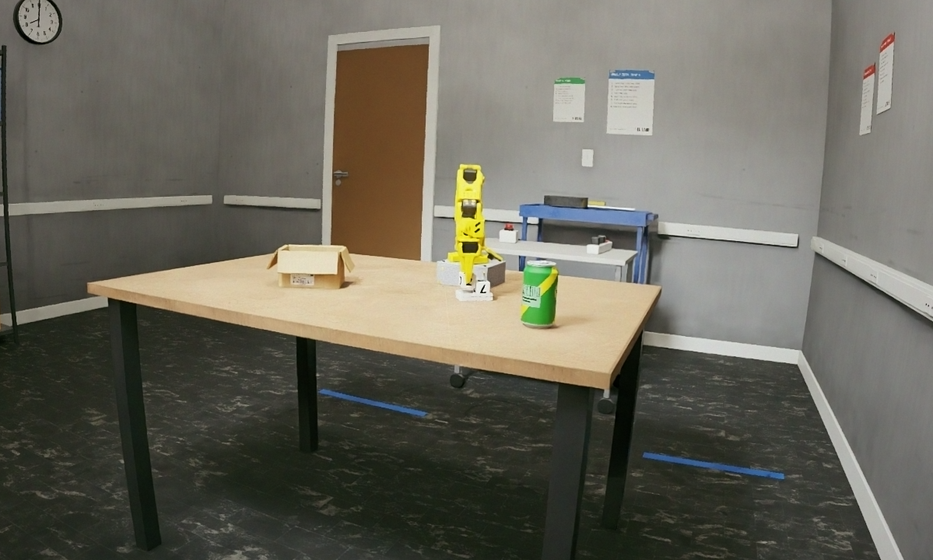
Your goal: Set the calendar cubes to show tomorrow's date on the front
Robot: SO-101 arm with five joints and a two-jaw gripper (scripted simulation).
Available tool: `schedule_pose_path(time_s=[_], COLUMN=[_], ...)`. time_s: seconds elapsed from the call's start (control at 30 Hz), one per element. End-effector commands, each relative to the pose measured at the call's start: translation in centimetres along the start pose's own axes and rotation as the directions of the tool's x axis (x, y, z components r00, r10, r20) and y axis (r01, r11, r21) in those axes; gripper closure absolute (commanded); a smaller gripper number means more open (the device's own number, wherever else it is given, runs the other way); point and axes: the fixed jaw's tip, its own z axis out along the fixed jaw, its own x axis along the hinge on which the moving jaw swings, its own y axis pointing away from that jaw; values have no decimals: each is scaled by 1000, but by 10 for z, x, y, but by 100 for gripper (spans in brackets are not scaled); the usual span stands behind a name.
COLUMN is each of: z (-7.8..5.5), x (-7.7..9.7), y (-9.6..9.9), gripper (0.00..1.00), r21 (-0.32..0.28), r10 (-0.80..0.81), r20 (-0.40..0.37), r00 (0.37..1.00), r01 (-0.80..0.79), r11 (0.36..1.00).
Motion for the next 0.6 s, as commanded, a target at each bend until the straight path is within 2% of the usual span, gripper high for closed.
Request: schedule_pose_path(time_s=[0.0, 0.37, 0.57], z=[-13, -28, -31], x=[0, 0, -1], y=[-5, -1, 0], gripper=[100, 100, 100], r21=[34, 34, 34], r10=[5, 5, 5], r20=[-6, -6, -6], r00=[1000, 1000, 1000], r01=[-5, -5, -5], r11=[999, 999, 999])
